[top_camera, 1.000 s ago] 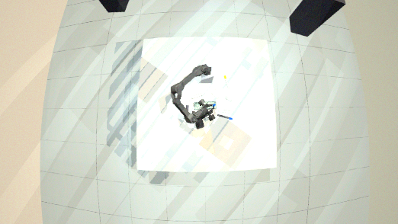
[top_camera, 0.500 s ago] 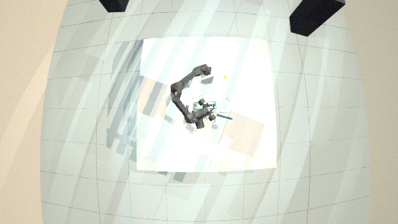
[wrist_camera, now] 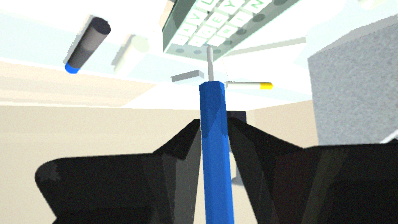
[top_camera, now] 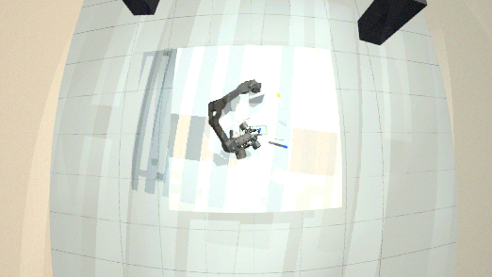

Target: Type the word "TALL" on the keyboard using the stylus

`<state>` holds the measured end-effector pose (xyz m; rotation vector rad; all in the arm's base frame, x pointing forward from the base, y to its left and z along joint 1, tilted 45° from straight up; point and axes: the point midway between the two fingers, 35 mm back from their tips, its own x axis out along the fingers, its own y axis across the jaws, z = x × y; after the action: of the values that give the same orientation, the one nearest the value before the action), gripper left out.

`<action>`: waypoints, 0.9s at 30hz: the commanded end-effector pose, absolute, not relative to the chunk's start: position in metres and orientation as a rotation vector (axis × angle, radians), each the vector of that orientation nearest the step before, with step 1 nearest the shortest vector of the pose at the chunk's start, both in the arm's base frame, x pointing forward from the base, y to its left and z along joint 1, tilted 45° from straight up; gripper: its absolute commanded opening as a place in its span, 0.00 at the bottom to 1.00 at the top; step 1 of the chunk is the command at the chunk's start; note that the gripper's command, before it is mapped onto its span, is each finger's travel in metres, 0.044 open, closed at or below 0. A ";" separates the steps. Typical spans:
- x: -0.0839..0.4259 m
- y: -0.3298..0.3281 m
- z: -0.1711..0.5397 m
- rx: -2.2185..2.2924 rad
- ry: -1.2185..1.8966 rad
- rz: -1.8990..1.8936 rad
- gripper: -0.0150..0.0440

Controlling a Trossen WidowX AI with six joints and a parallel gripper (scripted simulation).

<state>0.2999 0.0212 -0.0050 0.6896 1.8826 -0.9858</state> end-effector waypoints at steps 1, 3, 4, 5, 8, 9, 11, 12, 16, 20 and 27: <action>0.302 0.012 -0.013 0.686 1.881 -0.985 0.25; 0.302 0.008 -0.017 0.686 1.881 -0.985 0.25; 0.302 0.008 -0.017 0.686 1.881 -0.985 0.25; 0.302 0.008 -0.017 0.686 1.881 -0.985 0.25; 0.302 0.008 -0.017 0.686 1.881 -0.985 0.25; 0.302 0.008 -0.017 0.686 1.881 -0.985 0.25; 0.303 0.009 -0.018 0.686 1.880 -0.985 0.34; 0.303 0.009 -0.018 0.686 1.880 -0.985 0.39; 0.304 0.007 -0.020 0.686 1.880 -0.985 0.39; 0.304 0.006 -0.021 0.686 1.880 -0.985 0.39; 0.304 0.006 -0.021 0.686 1.880 -0.985 0.39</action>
<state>0.3031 0.0067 -0.0202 0.6900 1.8825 -0.9892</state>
